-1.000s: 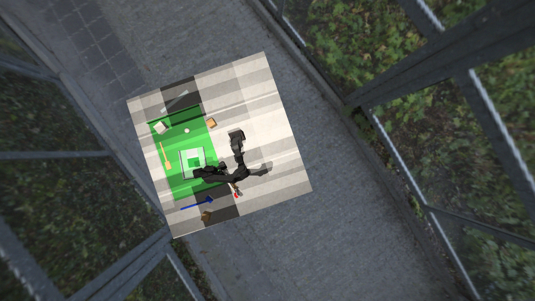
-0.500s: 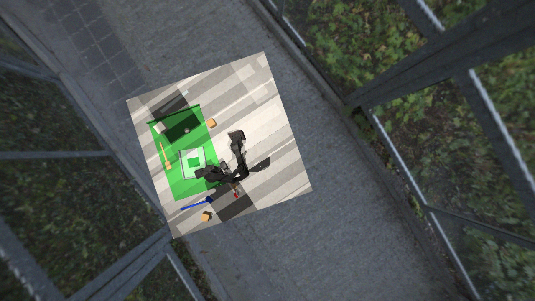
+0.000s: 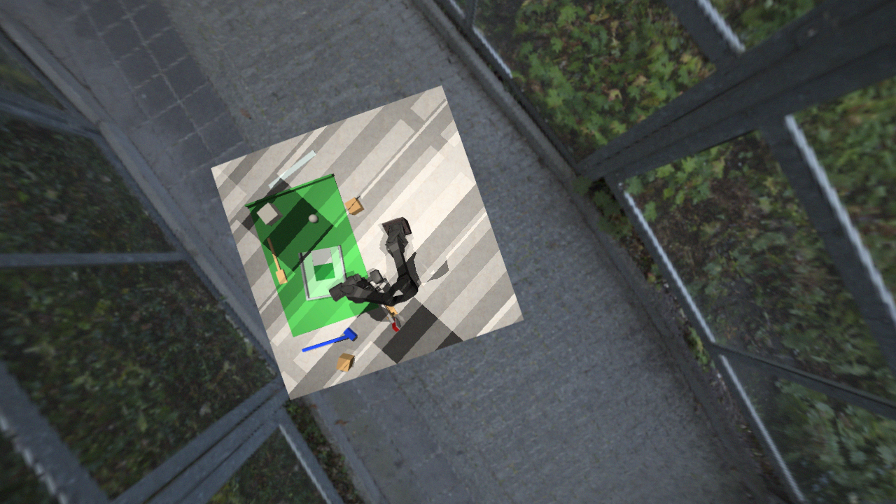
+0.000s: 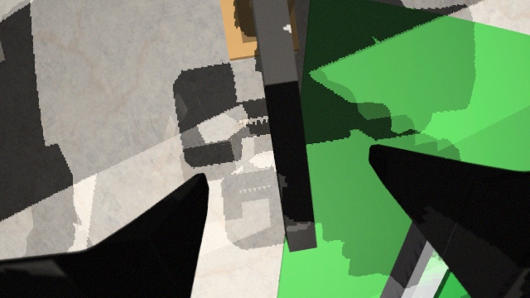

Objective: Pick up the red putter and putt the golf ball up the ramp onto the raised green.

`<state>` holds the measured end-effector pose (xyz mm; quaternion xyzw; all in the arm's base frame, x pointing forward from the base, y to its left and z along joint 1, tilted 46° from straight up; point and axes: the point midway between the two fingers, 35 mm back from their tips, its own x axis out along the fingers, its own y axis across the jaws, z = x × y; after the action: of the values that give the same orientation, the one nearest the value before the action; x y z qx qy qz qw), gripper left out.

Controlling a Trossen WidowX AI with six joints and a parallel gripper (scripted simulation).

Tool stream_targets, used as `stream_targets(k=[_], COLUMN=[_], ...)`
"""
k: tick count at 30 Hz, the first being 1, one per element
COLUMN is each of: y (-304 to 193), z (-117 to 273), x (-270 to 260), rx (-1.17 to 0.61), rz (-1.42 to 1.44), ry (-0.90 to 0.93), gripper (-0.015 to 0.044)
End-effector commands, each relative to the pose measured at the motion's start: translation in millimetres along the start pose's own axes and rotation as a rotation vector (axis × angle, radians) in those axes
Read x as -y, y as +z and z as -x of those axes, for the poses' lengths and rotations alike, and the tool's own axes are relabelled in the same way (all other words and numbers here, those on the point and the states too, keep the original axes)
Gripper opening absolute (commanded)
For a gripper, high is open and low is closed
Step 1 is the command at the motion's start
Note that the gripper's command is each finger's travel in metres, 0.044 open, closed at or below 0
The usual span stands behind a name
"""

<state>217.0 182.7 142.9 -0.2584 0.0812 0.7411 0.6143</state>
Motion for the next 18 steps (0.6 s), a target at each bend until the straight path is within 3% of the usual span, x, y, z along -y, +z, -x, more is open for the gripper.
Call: stream_targets(k=[1,17,18], y=[-1,-6,-4], z=[-5,-23,-21], x=[0,-1,0], rx=[-0.003,-0.001,0.002], rz=[-0.003,-0.003,0.005], ry=[-0.001,-0.001,-0.002], gripper=[0.044,0.044,0.0414])
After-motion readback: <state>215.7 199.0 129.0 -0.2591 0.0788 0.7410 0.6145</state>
